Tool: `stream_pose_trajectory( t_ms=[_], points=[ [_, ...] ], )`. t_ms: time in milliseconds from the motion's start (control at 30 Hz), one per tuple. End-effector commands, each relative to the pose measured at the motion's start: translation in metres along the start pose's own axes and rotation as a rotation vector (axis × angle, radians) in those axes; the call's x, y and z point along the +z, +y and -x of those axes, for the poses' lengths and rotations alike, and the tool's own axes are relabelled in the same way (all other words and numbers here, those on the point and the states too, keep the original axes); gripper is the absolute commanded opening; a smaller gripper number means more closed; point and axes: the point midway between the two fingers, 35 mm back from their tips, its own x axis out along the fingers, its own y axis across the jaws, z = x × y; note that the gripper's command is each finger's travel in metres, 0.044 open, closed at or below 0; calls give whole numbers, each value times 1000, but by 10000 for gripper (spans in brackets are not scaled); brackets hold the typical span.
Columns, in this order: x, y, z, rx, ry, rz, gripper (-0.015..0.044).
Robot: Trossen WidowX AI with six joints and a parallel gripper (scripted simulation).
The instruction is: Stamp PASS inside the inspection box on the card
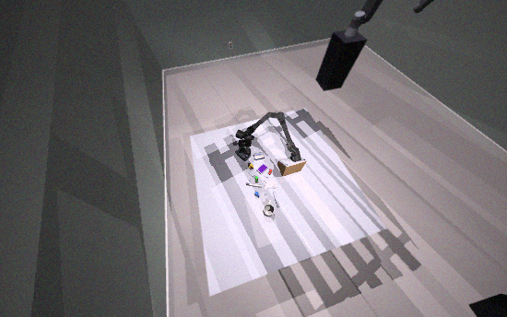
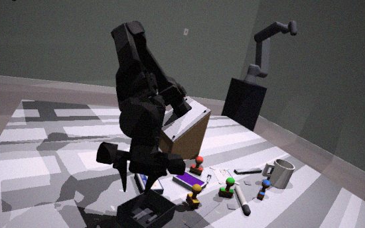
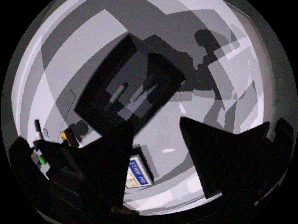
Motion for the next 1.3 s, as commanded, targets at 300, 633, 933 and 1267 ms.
stream_pose_trajectory(
  t_ms=[300, 633, 933, 1267],
  points=[
    [-34, 208, 33, 113, 106, 198, 216],
    [-82, 279, 59, 57, 128, 303, 216],
    [-81, 278, 50, 58, 128, 303, 216],
    [-83, 279, 33, 58, 128, 303, 216]
  ],
)
